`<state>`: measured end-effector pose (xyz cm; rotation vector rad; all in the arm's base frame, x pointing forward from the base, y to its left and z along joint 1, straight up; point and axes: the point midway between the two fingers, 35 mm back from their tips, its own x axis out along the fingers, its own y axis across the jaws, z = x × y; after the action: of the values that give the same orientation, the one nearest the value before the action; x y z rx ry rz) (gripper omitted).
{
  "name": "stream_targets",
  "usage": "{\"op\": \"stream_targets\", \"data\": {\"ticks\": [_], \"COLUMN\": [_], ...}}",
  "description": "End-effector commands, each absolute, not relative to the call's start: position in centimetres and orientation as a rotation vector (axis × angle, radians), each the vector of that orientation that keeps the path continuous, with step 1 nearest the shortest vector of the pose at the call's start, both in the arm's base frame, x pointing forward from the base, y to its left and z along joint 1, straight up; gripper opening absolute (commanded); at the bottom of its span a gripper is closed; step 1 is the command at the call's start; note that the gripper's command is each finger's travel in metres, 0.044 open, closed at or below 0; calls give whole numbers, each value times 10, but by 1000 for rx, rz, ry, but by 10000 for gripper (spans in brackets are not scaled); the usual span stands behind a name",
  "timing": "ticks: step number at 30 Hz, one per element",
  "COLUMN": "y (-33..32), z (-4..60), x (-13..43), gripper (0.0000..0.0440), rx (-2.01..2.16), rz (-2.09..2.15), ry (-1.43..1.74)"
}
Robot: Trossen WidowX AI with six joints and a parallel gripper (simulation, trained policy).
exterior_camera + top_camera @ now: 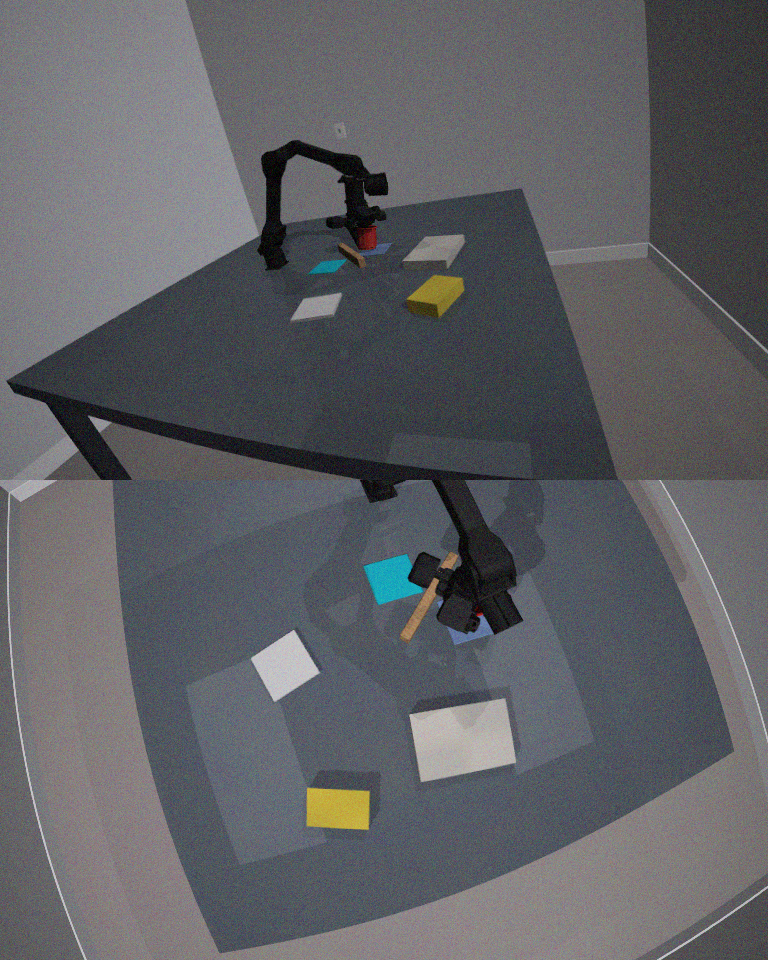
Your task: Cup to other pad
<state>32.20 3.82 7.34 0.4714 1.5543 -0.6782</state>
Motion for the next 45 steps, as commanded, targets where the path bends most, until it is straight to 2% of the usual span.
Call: {"op": "stream_targets", "data": {"ticks": [1,20,45], "y": [37,7,-39], "z": [81,127,121], "x": [319,305,283], "gripper": [1,0,0], "rx": [485,620,742], "rz": [-679,-733,-812], "ry": [1550,1459,1339]}}
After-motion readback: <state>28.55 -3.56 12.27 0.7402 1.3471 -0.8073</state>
